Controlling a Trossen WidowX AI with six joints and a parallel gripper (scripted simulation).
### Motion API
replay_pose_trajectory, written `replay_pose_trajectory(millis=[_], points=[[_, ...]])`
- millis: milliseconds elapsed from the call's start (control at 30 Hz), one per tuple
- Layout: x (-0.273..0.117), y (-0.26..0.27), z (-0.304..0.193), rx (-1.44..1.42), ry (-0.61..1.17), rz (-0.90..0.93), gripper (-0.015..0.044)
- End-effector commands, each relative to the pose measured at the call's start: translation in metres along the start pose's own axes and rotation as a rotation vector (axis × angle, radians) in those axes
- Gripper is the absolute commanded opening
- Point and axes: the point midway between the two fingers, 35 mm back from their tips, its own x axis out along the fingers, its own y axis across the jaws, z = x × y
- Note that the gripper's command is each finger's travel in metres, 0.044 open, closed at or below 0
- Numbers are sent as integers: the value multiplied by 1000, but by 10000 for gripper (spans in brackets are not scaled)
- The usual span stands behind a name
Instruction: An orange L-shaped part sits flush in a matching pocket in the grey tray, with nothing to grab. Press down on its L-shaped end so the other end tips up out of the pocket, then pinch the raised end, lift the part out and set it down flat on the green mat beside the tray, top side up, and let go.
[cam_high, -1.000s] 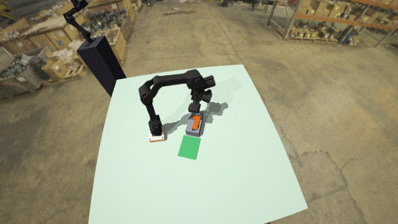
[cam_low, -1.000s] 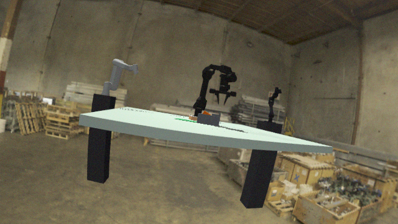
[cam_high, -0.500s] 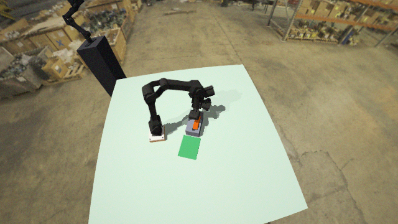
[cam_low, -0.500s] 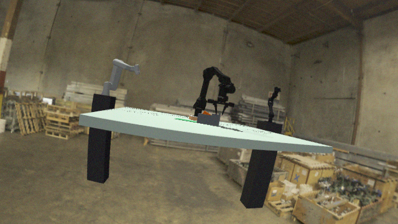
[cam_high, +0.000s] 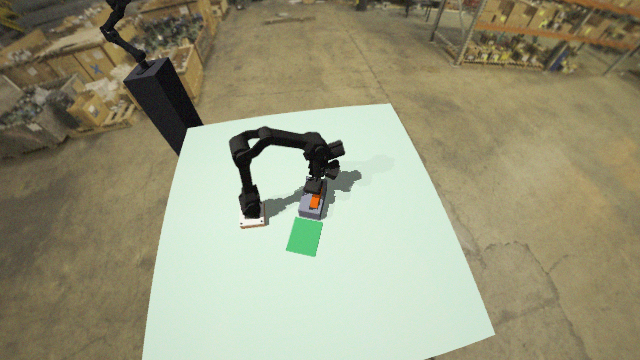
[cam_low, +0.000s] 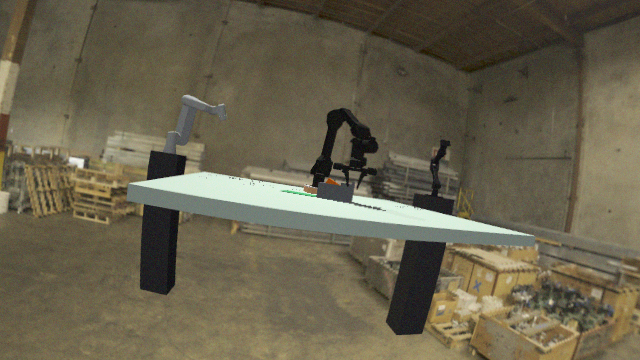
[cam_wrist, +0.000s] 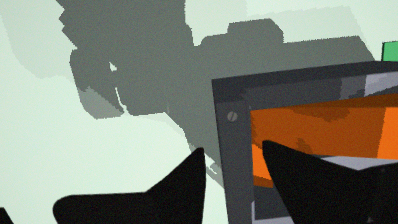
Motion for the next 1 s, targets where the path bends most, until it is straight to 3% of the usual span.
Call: replay_pose_trajectory(millis=[0,967], points=[[8,-1,-1,-4,5,-7,180],[15,5,-1,-2,4,-4,180]])
